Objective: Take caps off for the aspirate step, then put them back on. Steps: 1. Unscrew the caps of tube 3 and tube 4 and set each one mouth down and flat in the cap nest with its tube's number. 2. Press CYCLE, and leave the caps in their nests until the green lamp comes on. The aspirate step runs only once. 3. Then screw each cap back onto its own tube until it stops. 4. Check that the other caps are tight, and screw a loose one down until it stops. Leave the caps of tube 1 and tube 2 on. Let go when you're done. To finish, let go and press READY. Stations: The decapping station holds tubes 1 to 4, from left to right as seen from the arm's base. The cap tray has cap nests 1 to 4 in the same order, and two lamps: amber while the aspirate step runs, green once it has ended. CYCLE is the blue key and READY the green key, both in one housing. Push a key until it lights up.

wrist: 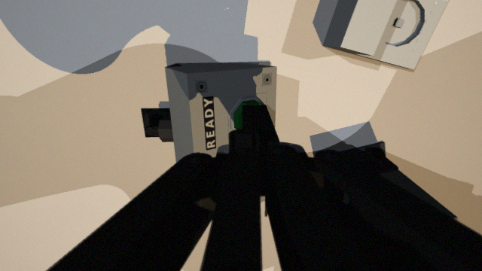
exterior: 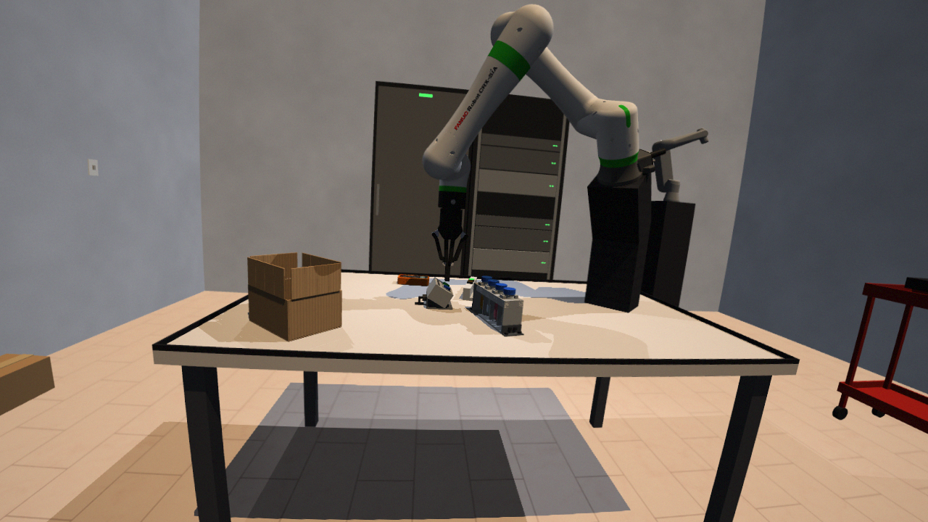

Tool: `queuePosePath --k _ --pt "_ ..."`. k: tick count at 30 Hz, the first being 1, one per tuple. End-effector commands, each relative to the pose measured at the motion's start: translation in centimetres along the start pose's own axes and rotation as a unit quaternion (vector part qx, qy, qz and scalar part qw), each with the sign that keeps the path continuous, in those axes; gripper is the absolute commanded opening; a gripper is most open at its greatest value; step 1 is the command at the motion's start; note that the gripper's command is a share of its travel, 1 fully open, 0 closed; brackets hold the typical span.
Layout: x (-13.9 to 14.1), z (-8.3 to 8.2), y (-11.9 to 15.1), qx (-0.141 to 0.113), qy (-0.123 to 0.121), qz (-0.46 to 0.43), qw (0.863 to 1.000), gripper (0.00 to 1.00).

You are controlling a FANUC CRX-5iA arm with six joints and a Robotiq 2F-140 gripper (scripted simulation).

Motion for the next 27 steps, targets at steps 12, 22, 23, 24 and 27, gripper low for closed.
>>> queuePosePath --k 12,22,23,24,27 --pt "-0.09 0.36 -0.03 0.0 -0.001 0.0 1.0 0.1" --pt "-0.09 0.63 -0.03 0.0 -0.001 0.0 1.0 0.1" --pt "-0.09 0.66 -0.03 0.0 -0.001 0.0 1.0 0.1" --pt "-0.09 0.7 -0.03 0.0 -0.001 0.0 1.0 0.1" --pt "-0.09 0.8 -0.03 0.0 -0.001 0.0 1.0 0.1"
Point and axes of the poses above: the point where the finger pads meet when closed, its own z axis out along the fingers, its own x axis across the jaws, y = z × x, the point moved 8 cm from there along -z, back along the fingers, and after that the axes turned 8 degrees about -z, right-handed, at the moved point
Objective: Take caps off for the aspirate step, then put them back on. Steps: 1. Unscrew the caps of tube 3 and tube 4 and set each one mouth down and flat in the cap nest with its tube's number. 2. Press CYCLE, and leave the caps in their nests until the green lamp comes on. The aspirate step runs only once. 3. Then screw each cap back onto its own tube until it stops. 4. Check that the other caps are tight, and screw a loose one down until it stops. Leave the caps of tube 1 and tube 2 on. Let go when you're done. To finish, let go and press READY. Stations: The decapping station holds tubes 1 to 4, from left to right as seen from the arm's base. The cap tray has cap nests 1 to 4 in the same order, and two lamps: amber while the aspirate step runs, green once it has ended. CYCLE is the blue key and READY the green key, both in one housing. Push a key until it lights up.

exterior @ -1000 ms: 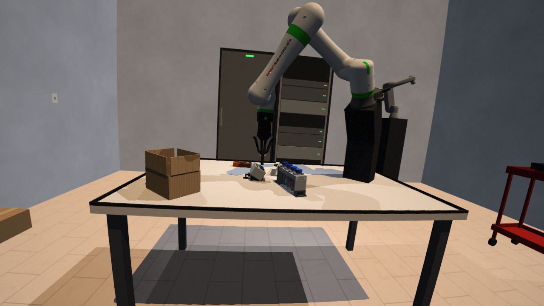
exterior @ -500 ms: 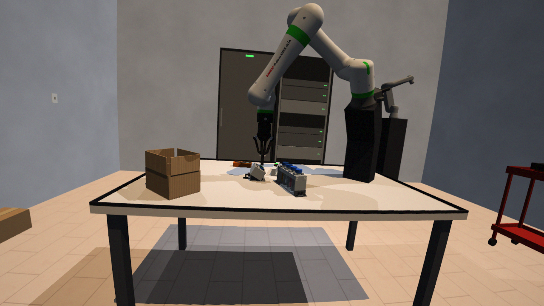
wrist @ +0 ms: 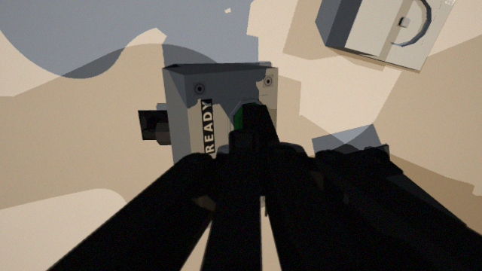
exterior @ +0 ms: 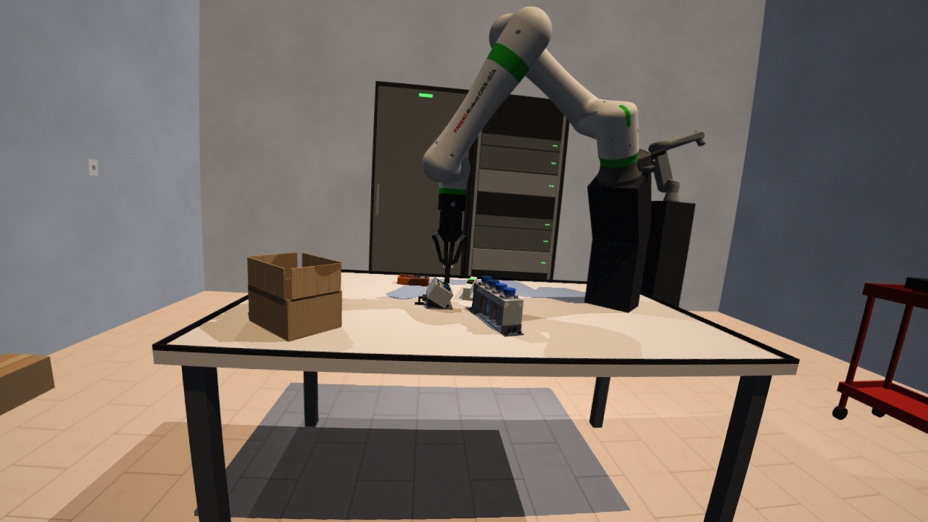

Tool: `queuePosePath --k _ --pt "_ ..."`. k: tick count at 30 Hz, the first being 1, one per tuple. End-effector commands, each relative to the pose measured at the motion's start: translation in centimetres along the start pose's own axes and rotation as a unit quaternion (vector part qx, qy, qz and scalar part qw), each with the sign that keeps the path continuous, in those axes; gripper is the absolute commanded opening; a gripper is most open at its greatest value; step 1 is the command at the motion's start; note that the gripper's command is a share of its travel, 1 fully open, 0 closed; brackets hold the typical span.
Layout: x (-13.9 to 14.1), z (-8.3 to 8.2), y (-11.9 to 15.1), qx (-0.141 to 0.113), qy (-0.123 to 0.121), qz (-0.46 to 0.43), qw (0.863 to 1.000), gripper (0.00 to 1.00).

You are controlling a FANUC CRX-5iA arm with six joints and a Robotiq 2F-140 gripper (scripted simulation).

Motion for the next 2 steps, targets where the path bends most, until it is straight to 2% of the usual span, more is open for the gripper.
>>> queuePosePath --k 1,2 --pt "-0.09 0.04 -0.03 0.0 -0.001 0.0 1.0 0.1" --pt "-0.09 0.08 -0.03 0.0 -0.001 0.0 1.0 0.1"
Point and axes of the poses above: the point where the finger pads meet when closed, its own z axis out along the fingers, its own x axis across the jaws, y = z × x, the point moved 8 cm from there along -z, back along the fingers, and after that the axes turned 8 degrees about -z, right-handed, at the moved point
